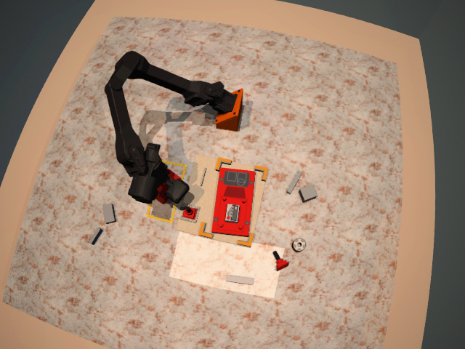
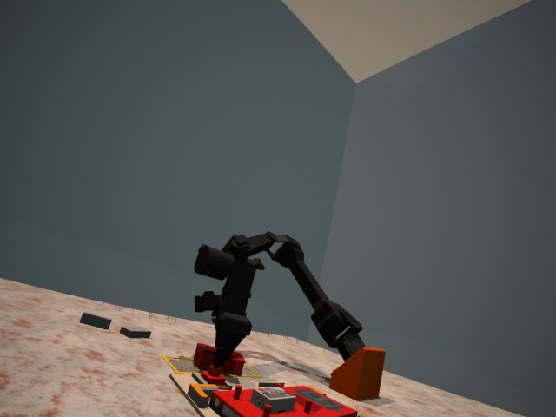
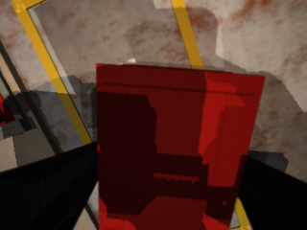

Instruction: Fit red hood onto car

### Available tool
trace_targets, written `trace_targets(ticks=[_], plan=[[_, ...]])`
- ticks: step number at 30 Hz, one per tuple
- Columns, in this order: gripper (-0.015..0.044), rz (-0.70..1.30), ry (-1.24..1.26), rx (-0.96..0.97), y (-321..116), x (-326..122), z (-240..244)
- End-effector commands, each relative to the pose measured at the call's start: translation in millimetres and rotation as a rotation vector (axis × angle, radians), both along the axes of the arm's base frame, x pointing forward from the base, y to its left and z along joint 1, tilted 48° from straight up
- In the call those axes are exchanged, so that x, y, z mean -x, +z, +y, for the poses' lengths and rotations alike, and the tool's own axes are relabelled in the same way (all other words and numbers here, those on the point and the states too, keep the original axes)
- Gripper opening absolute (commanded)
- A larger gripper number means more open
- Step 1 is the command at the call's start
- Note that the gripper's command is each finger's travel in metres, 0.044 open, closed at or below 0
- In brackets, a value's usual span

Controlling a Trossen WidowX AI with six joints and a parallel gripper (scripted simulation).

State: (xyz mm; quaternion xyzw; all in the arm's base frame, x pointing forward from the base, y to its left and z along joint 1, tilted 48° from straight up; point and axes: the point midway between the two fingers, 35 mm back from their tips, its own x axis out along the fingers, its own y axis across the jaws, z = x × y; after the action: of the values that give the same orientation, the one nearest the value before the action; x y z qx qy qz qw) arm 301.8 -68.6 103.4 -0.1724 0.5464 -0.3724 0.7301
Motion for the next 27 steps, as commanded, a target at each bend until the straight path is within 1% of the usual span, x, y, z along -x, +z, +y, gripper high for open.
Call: trace_targets(ticks=[1, 27], plan=[[0.0000, -0.010, 0.003, -0.002, 6, -1, 6], [0.0000, -0.009, 0.003, -0.005, 48, 7, 53]])
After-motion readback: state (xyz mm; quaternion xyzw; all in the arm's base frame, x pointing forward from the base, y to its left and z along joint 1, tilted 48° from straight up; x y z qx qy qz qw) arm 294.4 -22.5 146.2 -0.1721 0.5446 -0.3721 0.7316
